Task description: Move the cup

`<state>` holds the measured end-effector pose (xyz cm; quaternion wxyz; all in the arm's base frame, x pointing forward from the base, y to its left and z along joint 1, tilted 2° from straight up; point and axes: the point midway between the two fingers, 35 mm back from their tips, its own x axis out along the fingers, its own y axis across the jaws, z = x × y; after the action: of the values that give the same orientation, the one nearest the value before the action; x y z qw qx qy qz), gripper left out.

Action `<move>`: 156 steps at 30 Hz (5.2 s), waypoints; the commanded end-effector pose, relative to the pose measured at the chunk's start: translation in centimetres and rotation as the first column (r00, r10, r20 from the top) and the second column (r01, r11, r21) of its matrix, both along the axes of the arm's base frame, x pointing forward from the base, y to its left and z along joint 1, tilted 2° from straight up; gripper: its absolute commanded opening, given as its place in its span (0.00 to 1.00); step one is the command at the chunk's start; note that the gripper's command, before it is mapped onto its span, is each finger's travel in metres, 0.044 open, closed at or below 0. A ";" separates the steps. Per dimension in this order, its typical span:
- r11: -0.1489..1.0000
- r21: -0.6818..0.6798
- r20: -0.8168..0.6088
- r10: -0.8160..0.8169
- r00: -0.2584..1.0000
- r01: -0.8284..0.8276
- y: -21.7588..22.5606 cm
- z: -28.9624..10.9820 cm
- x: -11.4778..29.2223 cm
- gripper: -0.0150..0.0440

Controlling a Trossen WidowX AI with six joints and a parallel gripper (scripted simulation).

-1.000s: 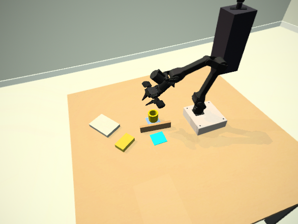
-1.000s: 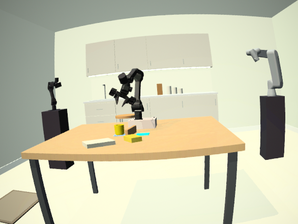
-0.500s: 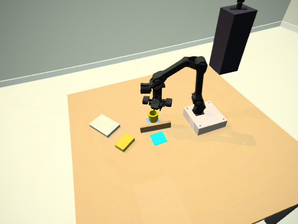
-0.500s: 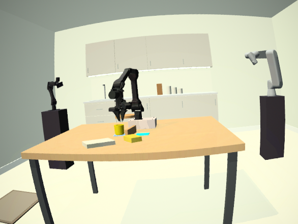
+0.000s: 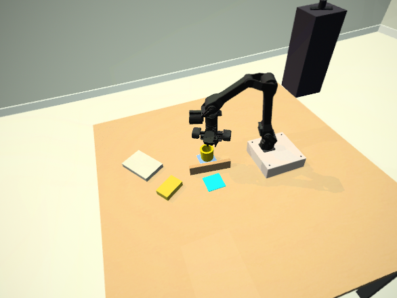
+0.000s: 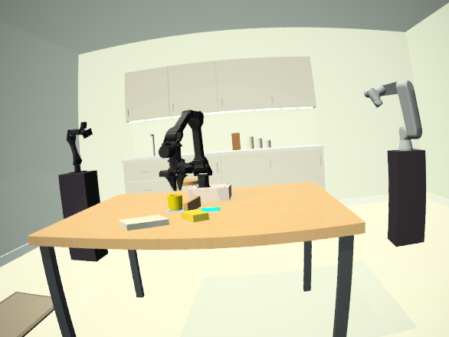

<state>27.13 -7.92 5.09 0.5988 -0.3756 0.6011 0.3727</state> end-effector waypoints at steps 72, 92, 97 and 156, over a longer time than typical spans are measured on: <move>1.000 0.005 -0.012 0.006 1.000 -0.006 0.1 -3.3 -0.2 0.25; 1.000 0.011 -0.015 0.007 1.000 -0.007 0.1 2.4 -1.1 0.25; 1.000 0.011 -0.015 0.007 1.000 -0.007 0.0 2.4 -1.2 0.25; 1.000 0.017 -0.014 0.007 1.000 -0.006 8.2 2.2 0.2 0.25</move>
<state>27.03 -0.44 7.14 0.5922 -0.3719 0.6034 0.3833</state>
